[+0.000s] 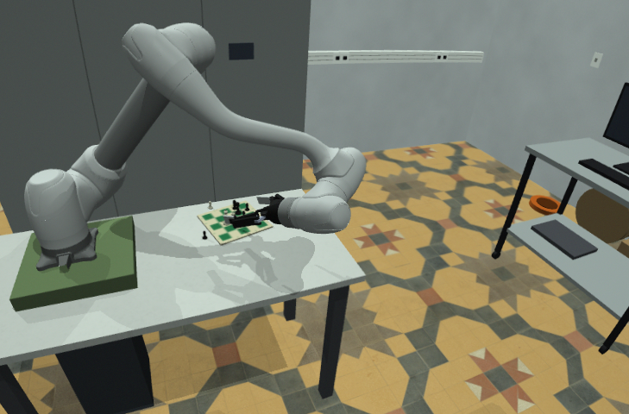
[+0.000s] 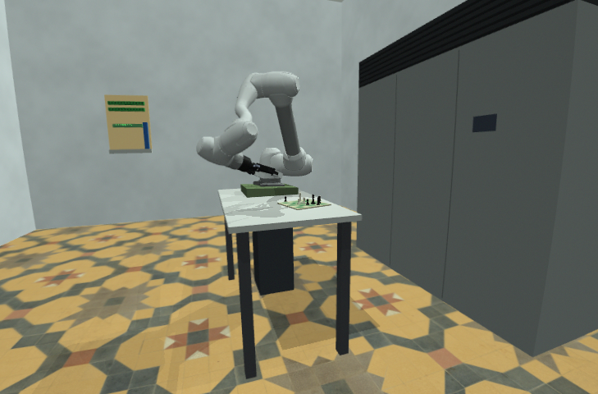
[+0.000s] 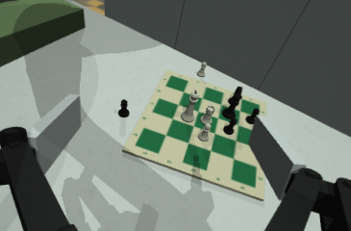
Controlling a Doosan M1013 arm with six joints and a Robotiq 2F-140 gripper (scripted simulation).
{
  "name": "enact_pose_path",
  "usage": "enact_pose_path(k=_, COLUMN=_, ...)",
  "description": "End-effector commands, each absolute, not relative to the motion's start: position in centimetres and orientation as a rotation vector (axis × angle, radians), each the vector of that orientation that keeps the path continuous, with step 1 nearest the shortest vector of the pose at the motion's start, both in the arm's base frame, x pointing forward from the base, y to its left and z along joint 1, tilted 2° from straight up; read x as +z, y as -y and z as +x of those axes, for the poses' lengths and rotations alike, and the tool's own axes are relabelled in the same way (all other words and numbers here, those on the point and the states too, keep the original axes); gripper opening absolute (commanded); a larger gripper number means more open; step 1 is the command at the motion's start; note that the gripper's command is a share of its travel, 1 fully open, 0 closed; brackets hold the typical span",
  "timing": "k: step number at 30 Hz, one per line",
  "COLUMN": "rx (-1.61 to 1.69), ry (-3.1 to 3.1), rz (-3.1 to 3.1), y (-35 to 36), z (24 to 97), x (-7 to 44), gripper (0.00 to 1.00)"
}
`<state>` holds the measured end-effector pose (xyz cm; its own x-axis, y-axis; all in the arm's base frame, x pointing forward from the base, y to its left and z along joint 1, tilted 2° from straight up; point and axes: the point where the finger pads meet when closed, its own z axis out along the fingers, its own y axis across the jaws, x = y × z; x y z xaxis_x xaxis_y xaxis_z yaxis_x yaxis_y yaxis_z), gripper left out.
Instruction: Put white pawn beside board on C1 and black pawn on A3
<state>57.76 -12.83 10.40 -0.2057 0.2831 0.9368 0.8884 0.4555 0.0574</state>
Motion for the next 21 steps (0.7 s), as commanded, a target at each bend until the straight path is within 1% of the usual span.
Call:
enact_pose_path(k=1, rx=-0.725, ry=1.99, rz=-0.805, y=7.5, z=56.6, x=10.4, gripper=1.0)
enact_pose_path(k=4, rx=-0.712, ry=2.042, rz=-0.758, y=7.5, z=56.6, x=10.4, gripper=1.0)
enact_pose_path(k=6, rx=-0.655, ry=2.22, rz=-0.571, y=3.1, z=55.7, x=10.4, gripper=1.0)
enact_pose_path(k=7, rx=-0.642, ry=2.261, rz=-0.529, y=3.1, z=55.7, x=10.4, gripper=1.0)
enact_pose_path(k=8, rx=-0.625, ry=2.302, rz=-0.476, y=0.9, z=55.2, x=10.4, gripper=1.0)
enact_pose_path(k=9, rx=-0.608, ry=2.347, rz=-0.425, y=0.9, z=55.2, x=10.4, gripper=1.0)
enact_pose_path(k=10, rx=-0.589, ry=2.387, rz=-0.369, y=-1.3, z=54.7, x=10.4, gripper=1.0)
enact_pose_path(k=11, rx=-0.571, ry=2.43, rz=-0.315, y=-1.3, z=54.7, x=10.4, gripper=1.0)
enact_pose_path(k=12, rx=-0.551, ry=2.468, rz=-0.257, y=-3.4, z=54.2, x=10.4, gripper=1.0)
enact_pose_path(k=14, rx=-0.512, ry=2.548, rz=-0.148, y=-3.4, z=54.2, x=10.4, gripper=1.0)
enact_pose_path(k=15, rx=-0.491, ry=2.582, rz=-0.086, y=-5.5, z=53.8, x=10.4, gripper=1.0)
enact_pose_path(k=17, rx=-0.446, ry=2.66, rz=0.03, y=-5.5, z=53.8, x=10.4, gripper=1.0)
enact_pose_path(k=18, rx=-0.422, ry=2.69, rz=0.097, y=-7.4, z=53.4, x=10.4, gripper=1.0)
enact_pose_path(k=21, rx=-0.398, ry=2.727, rz=0.158, y=-7.4, z=53.4, x=10.4, gripper=1.0)
